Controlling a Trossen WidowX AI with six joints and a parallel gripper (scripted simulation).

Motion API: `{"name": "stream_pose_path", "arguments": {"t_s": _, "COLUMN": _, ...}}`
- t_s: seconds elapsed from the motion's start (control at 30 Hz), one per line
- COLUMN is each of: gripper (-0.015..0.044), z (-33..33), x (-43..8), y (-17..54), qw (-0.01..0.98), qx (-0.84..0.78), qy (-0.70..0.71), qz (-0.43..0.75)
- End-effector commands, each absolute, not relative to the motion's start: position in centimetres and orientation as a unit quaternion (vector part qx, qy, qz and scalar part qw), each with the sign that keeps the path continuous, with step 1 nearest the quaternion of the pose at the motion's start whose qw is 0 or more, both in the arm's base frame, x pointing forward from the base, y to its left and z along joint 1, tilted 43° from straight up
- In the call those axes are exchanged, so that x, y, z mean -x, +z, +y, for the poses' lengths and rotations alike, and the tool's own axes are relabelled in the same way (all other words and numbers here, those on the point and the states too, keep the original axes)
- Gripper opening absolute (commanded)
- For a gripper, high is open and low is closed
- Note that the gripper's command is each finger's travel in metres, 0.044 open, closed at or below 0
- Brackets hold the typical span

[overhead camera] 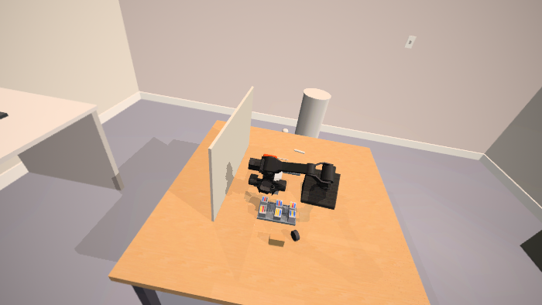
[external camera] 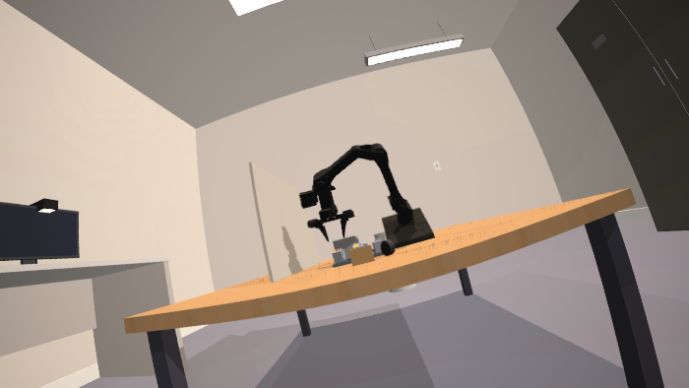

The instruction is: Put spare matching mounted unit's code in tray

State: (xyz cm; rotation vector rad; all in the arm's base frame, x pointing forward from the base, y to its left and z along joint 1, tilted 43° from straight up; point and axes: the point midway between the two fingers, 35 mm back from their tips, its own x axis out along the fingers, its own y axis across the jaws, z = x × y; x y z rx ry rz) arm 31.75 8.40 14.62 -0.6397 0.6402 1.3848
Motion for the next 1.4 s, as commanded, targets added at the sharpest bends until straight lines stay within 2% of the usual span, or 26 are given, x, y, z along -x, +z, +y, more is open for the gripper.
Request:
{"name": "stream_pose_path", "arguments": {"t_s": 0.0, "gripper": 0.03, "z": 8.7, "x": -31.7, "y": 14.7, "qw": 0.678, "qx": 0.284, "qy": 0.616, "qz": 0.283}}
{"name": "stream_pose_path", "arguments": {"t_s": 1.37, "gripper": 0.03, "z": 13.1, "x": -32.3, "y": 9.9, "qw": 0.678, "qx": 0.284, "qy": 0.616, "qz": 0.282}}
